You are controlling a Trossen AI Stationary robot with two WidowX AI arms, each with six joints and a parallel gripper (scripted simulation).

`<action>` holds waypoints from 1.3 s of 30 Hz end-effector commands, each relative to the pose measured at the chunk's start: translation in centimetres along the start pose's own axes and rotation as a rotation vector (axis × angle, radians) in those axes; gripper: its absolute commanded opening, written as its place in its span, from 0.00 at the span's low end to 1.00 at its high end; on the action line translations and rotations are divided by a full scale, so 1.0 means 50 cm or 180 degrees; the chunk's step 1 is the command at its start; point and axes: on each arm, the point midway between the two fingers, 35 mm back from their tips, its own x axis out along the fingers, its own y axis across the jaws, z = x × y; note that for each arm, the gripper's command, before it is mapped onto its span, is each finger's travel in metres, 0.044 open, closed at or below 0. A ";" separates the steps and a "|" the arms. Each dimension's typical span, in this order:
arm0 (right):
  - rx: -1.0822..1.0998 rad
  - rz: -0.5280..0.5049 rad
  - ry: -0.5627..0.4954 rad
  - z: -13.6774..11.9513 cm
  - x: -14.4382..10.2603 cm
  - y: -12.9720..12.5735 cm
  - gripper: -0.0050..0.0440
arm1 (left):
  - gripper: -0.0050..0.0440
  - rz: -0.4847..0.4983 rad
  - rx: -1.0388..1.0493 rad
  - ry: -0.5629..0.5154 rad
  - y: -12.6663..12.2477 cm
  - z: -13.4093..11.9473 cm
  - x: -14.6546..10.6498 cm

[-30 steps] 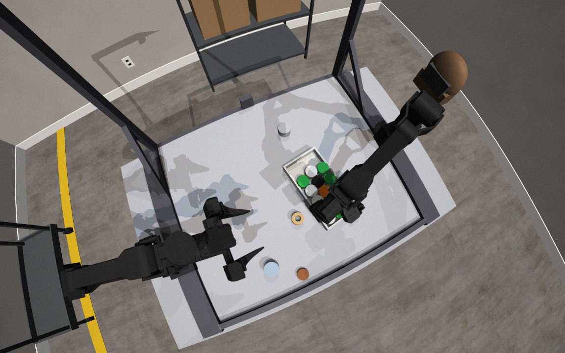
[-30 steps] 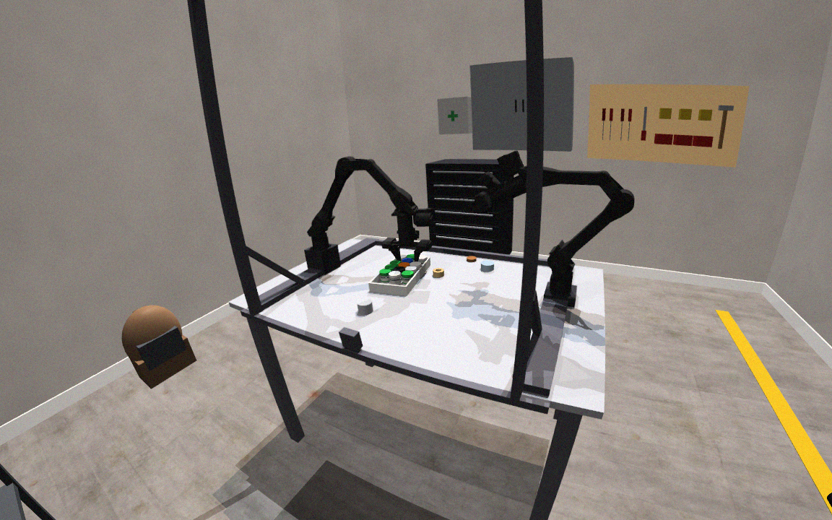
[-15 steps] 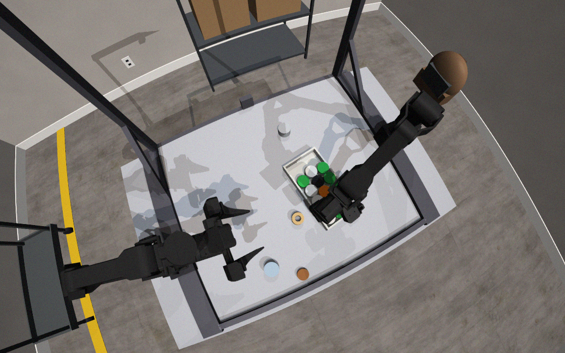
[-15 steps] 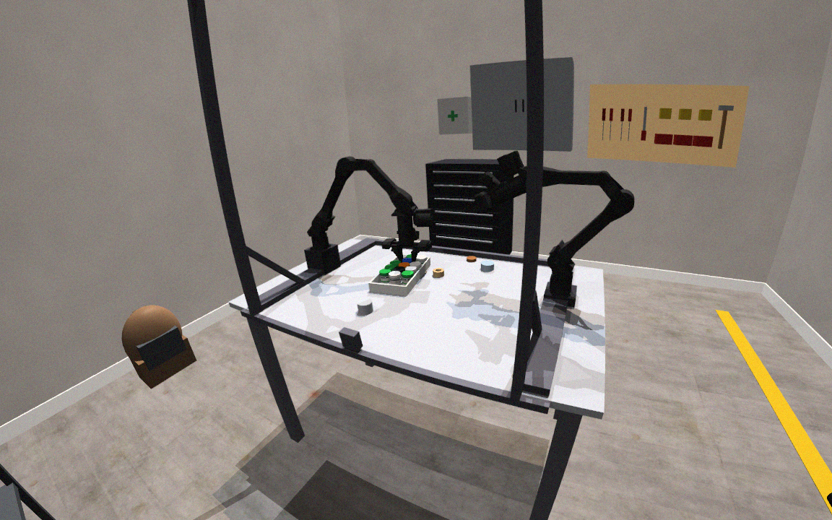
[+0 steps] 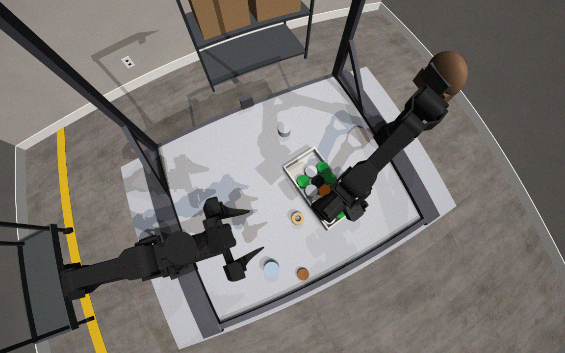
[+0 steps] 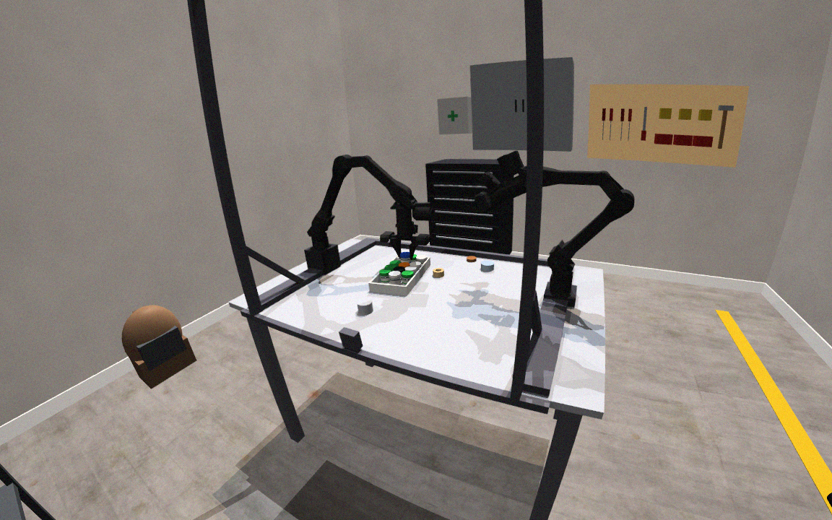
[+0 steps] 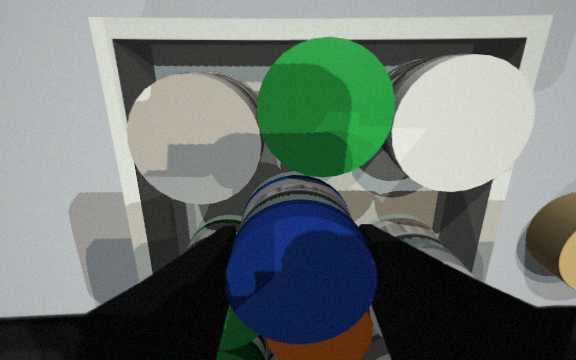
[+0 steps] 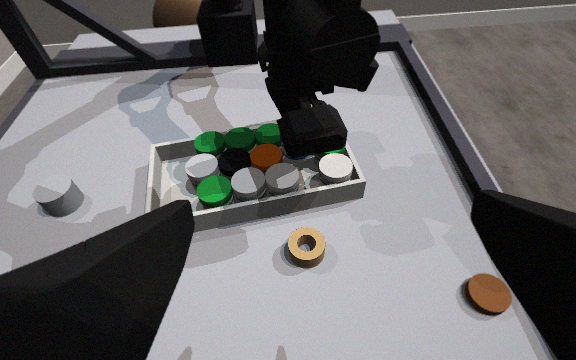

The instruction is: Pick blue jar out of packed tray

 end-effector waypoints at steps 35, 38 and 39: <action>0.0006 -0.0001 -0.0091 0.018 -0.009 0.000 1.00 | 0.00 -0.0229 0.0014 -0.0019 -0.018 0.002 -0.239; 0.0006 -0.0001 -0.0091 0.018 -0.009 0.000 1.00 | 0.00 -0.0229 0.0014 -0.0019 -0.018 0.002 -0.239; 0.0006 -0.0001 -0.0091 0.018 -0.009 0.000 1.00 | 0.00 -0.0229 0.0014 -0.0019 -0.018 0.002 -0.239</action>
